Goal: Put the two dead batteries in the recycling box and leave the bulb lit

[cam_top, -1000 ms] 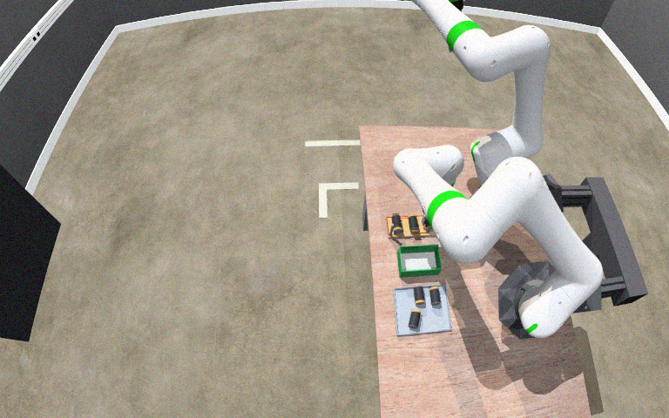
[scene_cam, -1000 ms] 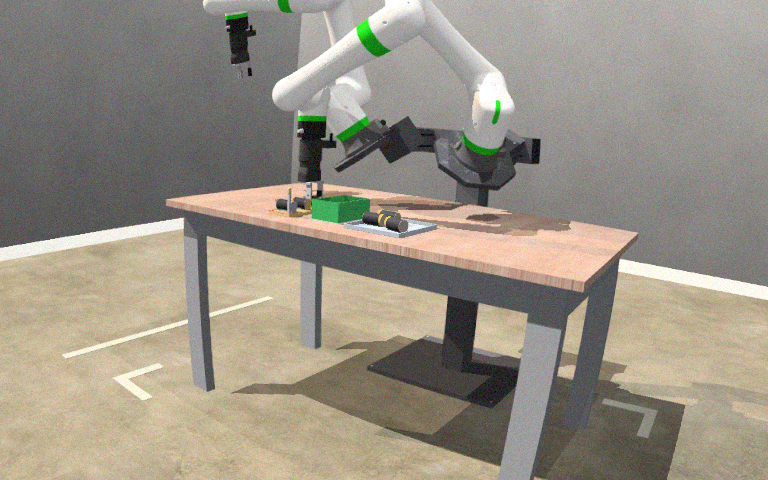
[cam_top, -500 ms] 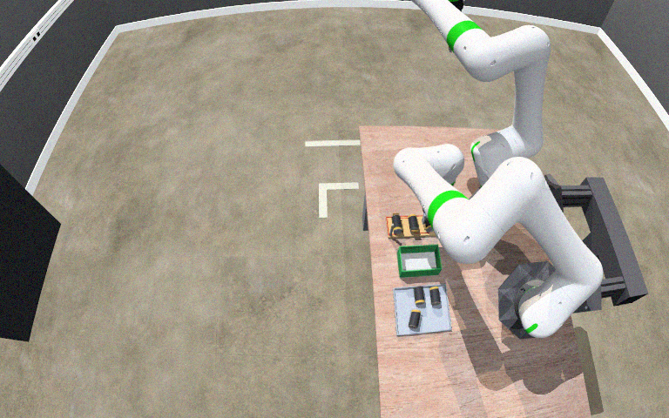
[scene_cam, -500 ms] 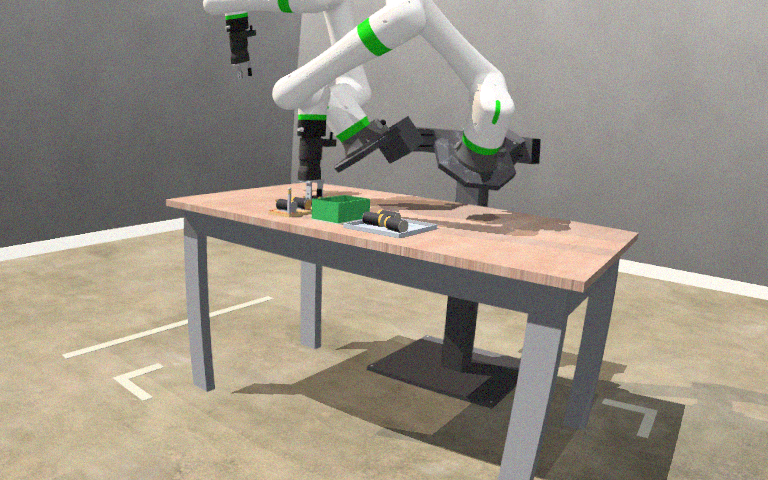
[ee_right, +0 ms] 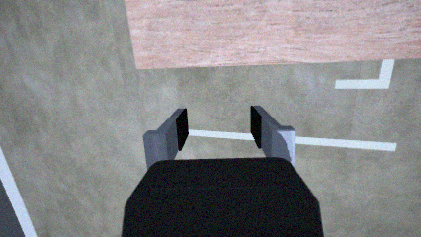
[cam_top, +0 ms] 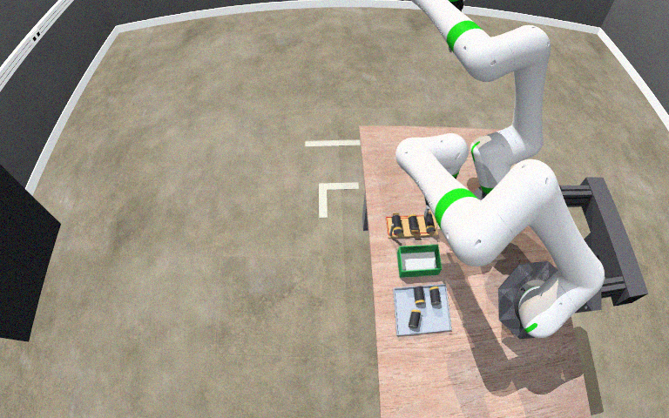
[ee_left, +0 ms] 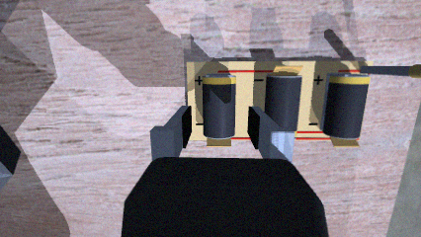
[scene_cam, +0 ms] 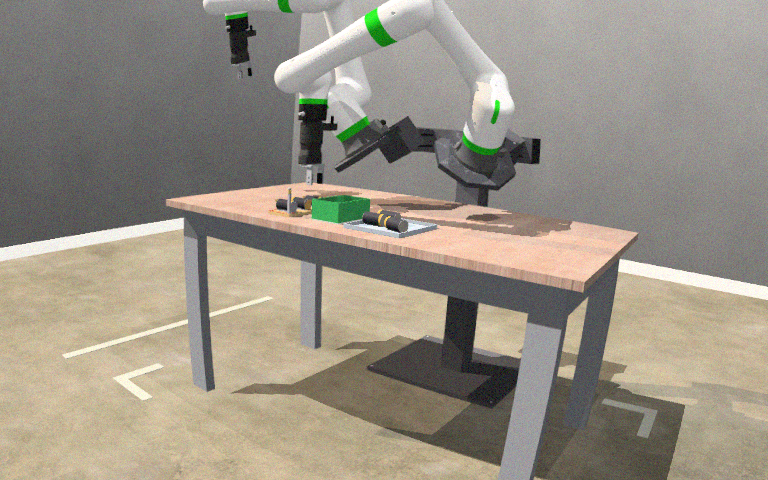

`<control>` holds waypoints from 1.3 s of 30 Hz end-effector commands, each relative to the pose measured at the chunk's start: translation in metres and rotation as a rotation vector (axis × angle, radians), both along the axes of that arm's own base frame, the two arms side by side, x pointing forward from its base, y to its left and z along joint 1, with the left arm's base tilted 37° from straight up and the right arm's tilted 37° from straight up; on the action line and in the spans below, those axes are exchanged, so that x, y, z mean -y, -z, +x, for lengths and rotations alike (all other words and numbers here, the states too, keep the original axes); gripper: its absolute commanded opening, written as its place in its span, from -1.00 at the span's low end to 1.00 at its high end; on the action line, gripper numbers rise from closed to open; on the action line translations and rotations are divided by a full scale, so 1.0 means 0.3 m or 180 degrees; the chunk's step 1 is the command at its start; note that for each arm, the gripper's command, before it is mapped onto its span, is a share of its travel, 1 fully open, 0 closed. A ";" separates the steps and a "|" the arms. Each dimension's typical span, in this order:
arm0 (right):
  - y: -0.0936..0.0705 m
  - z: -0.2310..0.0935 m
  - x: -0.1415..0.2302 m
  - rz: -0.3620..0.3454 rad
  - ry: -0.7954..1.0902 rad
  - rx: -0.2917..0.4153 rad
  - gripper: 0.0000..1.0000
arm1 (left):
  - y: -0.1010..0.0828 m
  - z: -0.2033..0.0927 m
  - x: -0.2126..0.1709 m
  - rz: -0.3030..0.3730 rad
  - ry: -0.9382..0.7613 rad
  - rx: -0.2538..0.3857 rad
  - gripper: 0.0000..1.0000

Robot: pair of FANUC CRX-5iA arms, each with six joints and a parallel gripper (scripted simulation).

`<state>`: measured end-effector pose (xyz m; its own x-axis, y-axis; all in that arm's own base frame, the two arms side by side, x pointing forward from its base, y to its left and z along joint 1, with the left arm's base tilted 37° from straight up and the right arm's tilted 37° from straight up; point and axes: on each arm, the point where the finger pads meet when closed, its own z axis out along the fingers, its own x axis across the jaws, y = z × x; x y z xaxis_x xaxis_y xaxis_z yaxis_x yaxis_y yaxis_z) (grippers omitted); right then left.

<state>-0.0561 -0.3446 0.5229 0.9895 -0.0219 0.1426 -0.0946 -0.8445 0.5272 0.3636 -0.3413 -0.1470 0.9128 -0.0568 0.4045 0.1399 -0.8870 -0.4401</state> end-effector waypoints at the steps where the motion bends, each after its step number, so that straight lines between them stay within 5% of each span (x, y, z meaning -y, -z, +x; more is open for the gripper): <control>1: -0.003 -0.002 -0.001 -0.0007 0.0004 -0.0001 1.00 | -0.021 -0.009 0.014 -0.0005 0.0001 0.0001 0.81; 39: -0.003 -0.002 -0.001 -0.0007 0.0004 -0.0001 1.00 | -0.055 -0.026 0.033 -0.0005 0.0001 0.0001 0.81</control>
